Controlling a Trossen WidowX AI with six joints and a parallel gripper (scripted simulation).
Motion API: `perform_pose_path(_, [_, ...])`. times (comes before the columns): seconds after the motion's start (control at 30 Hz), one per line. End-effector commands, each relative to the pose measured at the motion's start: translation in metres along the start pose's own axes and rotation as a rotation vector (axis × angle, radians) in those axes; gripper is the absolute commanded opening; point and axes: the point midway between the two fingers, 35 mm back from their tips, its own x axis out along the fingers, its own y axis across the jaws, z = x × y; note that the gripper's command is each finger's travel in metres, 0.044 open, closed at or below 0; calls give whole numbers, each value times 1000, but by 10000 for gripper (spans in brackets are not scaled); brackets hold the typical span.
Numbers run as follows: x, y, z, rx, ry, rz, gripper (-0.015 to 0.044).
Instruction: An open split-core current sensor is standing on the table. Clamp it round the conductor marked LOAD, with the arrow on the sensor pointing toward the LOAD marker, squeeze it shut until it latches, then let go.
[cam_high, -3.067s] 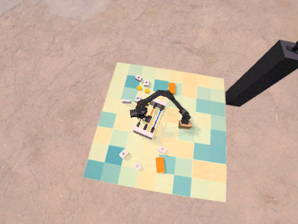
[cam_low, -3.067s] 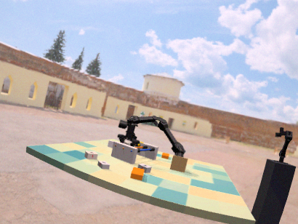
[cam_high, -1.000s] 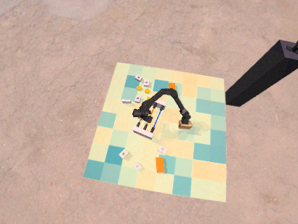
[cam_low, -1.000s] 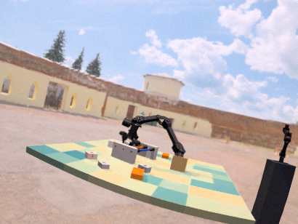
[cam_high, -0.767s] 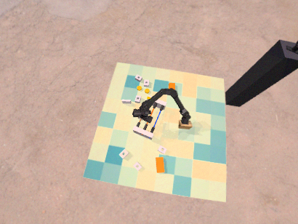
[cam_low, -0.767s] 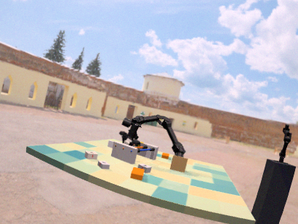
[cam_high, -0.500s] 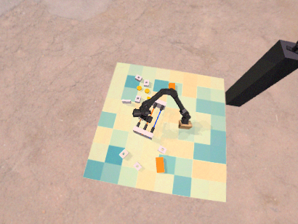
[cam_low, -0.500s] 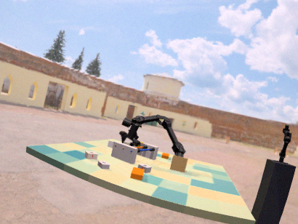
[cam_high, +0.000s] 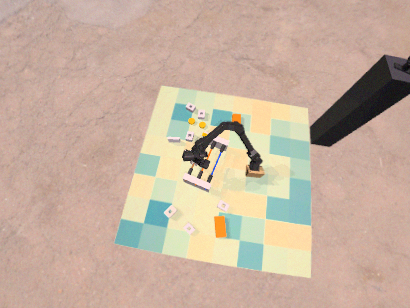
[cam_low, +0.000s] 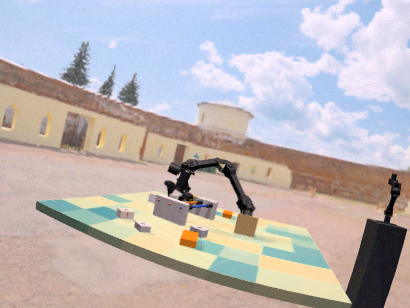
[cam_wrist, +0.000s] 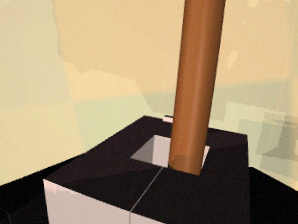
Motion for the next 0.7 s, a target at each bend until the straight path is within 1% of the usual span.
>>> perform_pose_path(0.0, [0, 0, 0, 1, 0, 1, 262])
perform_pose_path(0.27, [0, 0, 0, 1, 0, 1, 209])
perform_pose_path(0.53, [-1, 0, 0, 0, 1, 2, 0])
perform_pose_path(0.67, [-1, 0, 0, 0, 1, 2, 0])
